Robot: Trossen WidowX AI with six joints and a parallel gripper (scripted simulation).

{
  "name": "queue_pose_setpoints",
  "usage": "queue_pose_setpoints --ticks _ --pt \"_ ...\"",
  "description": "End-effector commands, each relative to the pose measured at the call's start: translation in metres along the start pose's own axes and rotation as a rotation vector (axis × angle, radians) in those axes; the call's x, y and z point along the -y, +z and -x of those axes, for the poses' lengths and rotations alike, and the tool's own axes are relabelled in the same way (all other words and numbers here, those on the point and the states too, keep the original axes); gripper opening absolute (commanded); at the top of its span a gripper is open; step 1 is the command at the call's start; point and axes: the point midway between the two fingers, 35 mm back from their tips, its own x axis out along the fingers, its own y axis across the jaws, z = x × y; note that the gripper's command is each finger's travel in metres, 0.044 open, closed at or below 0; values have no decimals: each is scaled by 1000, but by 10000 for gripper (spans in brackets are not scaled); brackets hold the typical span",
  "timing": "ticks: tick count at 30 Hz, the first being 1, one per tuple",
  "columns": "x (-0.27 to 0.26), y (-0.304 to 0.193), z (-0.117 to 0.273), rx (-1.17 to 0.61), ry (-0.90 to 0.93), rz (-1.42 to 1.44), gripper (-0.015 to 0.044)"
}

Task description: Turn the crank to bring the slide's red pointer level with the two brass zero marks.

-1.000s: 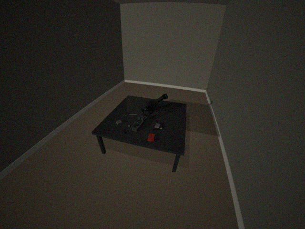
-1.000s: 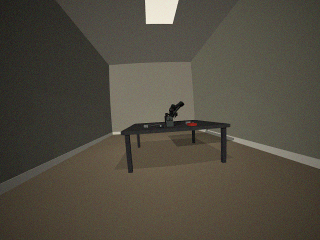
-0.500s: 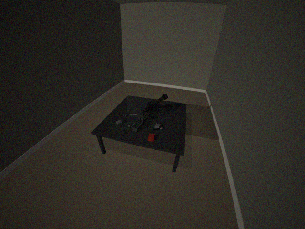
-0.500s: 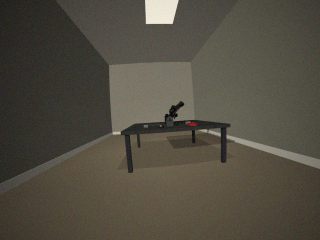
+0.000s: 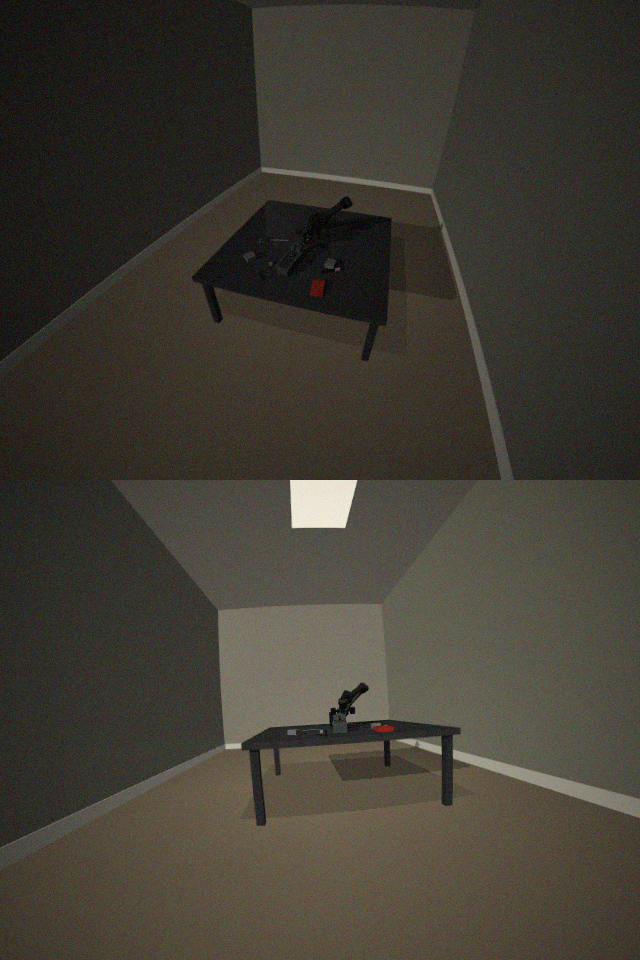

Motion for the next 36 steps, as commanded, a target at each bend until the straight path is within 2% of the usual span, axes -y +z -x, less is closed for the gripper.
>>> queue_pose_setpoints --ticks 1,36 --pt "0 0 0 1 0 -2 0" --pt "18 14 15 2 -2 -1 0"
